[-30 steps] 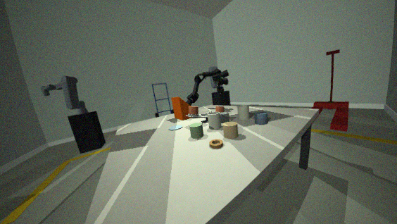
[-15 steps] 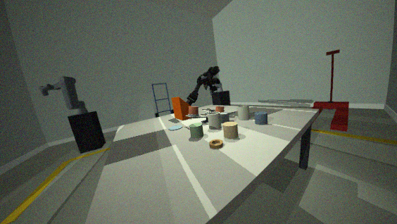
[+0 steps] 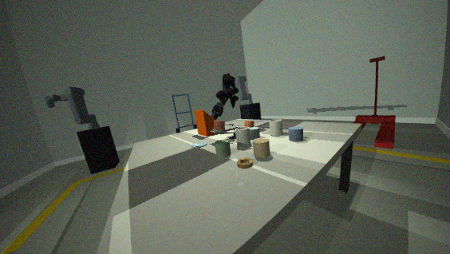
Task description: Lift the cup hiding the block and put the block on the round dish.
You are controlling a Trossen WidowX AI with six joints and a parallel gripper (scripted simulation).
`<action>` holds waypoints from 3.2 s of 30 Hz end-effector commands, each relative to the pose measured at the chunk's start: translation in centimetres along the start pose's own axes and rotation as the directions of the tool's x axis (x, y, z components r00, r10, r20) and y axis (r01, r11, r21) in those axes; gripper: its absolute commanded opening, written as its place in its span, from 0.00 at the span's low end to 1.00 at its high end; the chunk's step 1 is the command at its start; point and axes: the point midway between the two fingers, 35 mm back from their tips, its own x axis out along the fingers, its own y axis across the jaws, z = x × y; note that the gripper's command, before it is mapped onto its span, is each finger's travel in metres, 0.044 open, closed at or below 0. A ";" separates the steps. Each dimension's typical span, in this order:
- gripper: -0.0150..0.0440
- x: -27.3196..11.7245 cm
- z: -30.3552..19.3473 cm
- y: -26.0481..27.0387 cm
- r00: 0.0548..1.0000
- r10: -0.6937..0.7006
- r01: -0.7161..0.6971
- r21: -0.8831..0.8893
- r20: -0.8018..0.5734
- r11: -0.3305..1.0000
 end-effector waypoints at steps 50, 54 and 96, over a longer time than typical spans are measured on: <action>1.00 2.6 2.4 1.6 0.950 0.310 -0.263 -0.427 0.042 0.865; 1.00 3.4 3.2 2.6 0.947 0.322 -0.280 -0.524 -0.011 0.804; 1.00 10.5 6.8 12.2 0.892 0.320 -0.378 -0.916 -0.320 0.136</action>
